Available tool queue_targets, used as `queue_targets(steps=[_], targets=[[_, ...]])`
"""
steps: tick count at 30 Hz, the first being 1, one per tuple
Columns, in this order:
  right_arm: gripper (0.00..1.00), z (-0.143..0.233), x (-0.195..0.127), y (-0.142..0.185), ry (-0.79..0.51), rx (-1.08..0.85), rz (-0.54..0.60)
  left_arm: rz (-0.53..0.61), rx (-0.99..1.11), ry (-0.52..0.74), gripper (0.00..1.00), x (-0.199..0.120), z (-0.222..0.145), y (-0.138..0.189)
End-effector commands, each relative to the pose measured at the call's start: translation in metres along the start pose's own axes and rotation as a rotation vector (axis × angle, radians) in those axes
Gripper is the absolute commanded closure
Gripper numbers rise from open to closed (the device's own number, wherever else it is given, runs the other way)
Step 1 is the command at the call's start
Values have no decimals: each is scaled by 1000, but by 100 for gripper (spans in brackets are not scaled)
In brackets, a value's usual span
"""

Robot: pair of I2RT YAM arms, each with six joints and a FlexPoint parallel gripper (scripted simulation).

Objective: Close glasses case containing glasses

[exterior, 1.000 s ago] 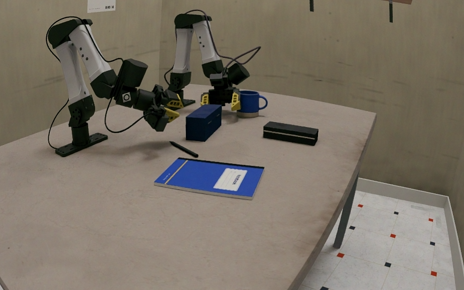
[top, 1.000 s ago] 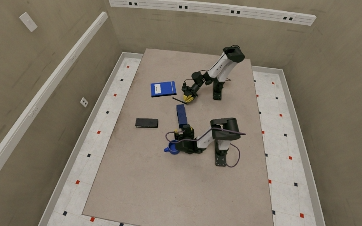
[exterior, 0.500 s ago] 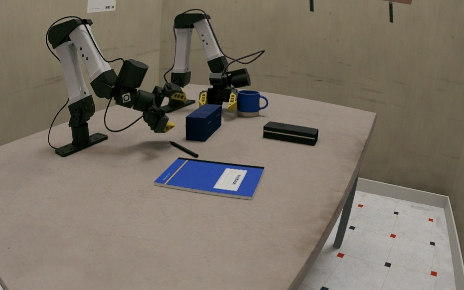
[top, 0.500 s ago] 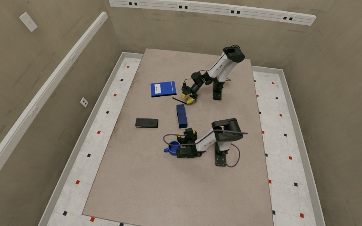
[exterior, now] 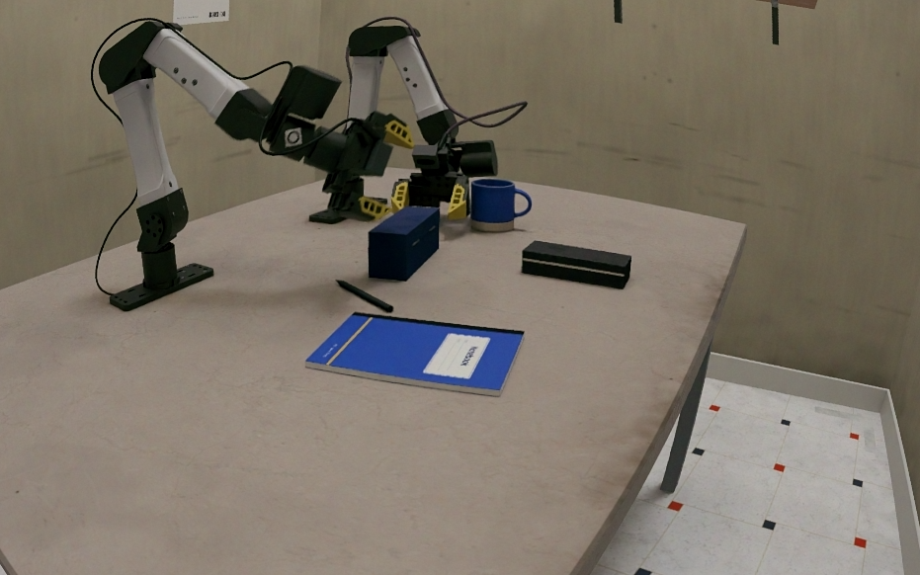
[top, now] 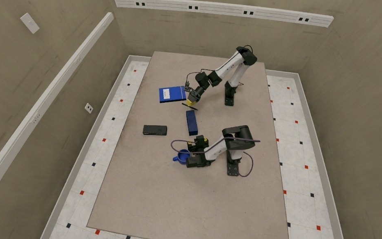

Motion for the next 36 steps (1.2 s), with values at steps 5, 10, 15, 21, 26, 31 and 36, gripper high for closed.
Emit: queue_targets(steps=[5,10,15,21,26,31,36], targets=[[0,20,14,12,281,-356,89,2,21,-1,15,-1,6,-1],[0,25,14,18,344,-465,136,2,21,-1,15,-1,6,-1],[0,45,12,31,437,-693,241,0,22,-1,15,-1,6,-2],[0,61,5,45,520,-922,365,0,22,-1,15,-1,6,-2],[0,69,2,50,541,-1010,413,0,22,-1,15,-1,6,-2],[0,82,-3,58,558,-1124,473,0,22,-1,15,-1,6,-2],[0,90,-3,62,551,-1162,486,0,22,-1,15,-1,6,-2]])
Point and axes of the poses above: on each arm, the point where the finger pads meet when closed, its own x axis out along the fingers, its own z axis across the jaws, y = z × x, the point moved 7 cm from there along -x, back along the fingers, and after that the axes turned 9 degrees about x, right-handed, at the moved point
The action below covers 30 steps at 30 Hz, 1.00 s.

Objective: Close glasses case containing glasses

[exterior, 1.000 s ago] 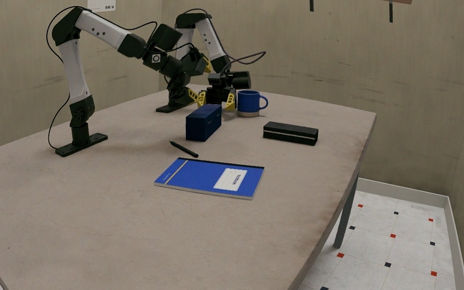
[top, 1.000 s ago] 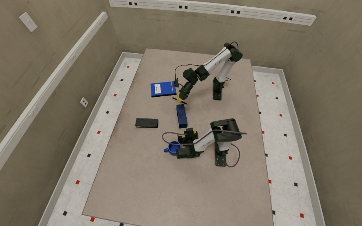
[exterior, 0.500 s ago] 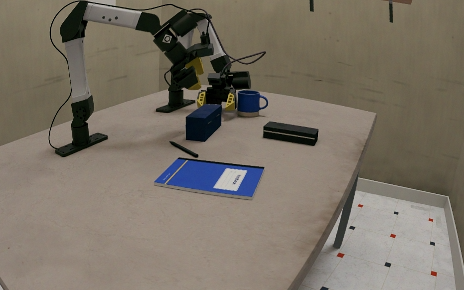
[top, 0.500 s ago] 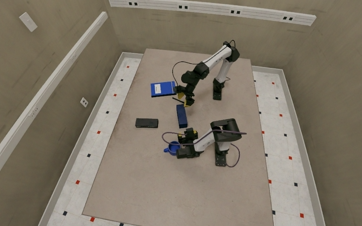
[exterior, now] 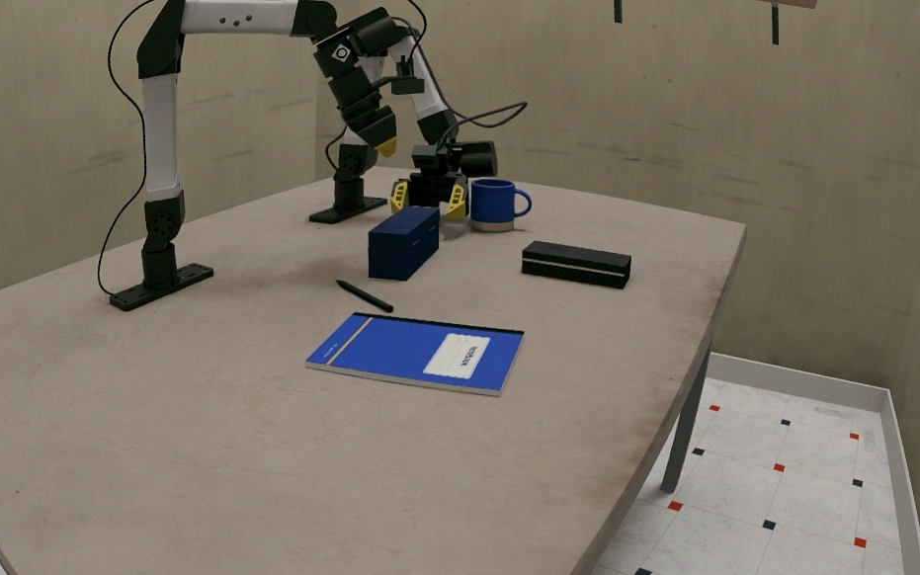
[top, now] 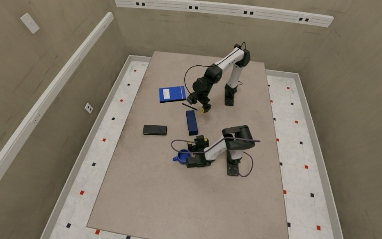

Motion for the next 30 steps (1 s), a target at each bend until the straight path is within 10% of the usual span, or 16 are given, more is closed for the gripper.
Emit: queue_targets(steps=[1,30], targets=[[0,1,-3,-4,31,-49,24,0,23,-6,15,-1,7,-2],[0,2,-4,-4,26,-42,18,0,23,-6,15,-1,7,-2]])
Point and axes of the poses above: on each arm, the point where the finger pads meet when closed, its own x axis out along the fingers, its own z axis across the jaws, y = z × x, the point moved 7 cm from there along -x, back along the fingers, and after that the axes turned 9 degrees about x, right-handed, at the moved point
